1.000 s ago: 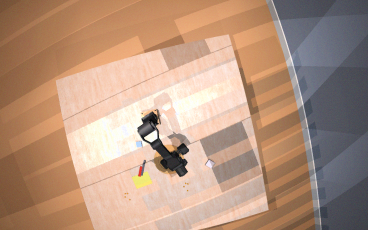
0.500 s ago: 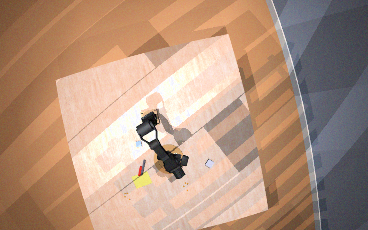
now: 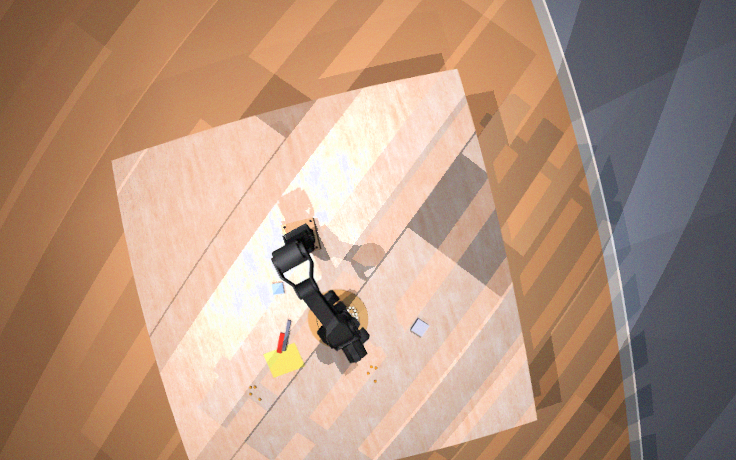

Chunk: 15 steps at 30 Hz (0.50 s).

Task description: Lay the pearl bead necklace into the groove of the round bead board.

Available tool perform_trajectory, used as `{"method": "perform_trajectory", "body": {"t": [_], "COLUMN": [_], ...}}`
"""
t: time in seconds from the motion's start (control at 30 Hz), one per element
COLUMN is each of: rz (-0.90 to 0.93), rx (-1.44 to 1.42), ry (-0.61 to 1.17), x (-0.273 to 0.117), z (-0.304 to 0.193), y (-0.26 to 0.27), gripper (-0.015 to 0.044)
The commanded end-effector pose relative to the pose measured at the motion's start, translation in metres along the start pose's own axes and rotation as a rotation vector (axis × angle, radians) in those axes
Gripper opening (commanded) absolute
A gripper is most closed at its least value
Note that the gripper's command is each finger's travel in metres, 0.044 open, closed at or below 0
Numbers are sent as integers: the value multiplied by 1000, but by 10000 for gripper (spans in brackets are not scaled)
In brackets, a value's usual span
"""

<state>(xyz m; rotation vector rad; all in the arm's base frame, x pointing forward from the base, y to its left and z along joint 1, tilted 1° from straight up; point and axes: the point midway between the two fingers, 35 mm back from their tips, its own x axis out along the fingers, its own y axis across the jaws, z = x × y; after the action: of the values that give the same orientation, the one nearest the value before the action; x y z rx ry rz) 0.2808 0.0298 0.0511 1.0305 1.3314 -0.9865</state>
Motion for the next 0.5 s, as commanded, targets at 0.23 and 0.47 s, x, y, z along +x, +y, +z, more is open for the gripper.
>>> {"method": "perform_trajectory", "body": {"t": [0.23, 0.47], "rz": [8, 6], "rx": [17, 19], "ry": [-1, -2], "x": [7, 15], "z": [1, 1], "y": [2, 2], "gripper": [120, 120]}}
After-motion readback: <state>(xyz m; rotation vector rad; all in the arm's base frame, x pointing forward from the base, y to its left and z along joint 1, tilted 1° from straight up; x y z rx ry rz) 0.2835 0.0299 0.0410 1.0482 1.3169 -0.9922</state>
